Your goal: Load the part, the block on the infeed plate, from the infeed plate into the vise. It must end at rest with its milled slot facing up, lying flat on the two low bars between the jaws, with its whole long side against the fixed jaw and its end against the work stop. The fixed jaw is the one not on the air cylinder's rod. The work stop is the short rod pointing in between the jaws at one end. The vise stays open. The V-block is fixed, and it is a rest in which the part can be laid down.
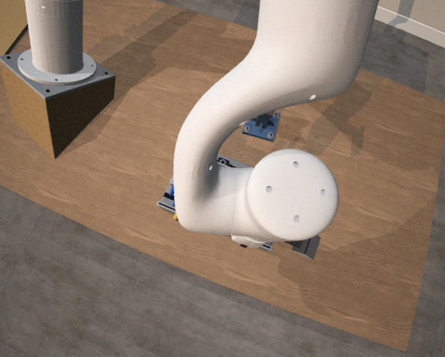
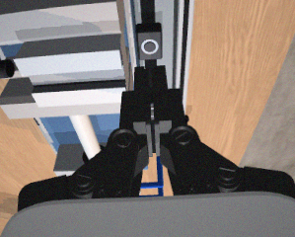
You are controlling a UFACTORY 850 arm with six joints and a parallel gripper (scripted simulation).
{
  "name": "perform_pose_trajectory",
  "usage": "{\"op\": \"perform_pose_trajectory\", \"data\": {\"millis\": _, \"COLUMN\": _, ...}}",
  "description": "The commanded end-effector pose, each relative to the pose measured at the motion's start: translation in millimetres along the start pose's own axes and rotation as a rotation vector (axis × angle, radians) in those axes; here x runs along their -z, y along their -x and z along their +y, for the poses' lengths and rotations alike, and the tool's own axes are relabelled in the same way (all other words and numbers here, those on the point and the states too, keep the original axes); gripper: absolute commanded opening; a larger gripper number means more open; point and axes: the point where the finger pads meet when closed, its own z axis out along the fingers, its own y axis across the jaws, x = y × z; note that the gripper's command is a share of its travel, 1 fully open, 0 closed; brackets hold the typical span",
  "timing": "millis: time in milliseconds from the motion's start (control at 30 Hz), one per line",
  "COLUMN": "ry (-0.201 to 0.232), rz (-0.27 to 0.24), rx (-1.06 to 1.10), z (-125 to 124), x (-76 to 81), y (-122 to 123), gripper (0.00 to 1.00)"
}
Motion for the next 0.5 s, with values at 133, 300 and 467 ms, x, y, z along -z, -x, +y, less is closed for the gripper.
{"op": "perform_pose_trajectory", "data": {"millis": 133, "ry": 0.001, "rz": 0.002, "rx": 0.001, "z": 0.3, "x": -3.6, "y": -0.9, "gripper": 0.00}}
{"op": "perform_pose_trajectory", "data": {"millis": 300, "ry": 0.001, "rz": 0.002, "rx": 0.001, "z": 0.3, "x": -4.3, "y": -0.9, "gripper": 0.00}}
{"op": "perform_pose_trajectory", "data": {"millis": 467, "ry": 0.001, "rz": 0.002, "rx": 0.001, "z": 0.3, "x": -4.5, "y": -0.9, "gripper": 0.00}}
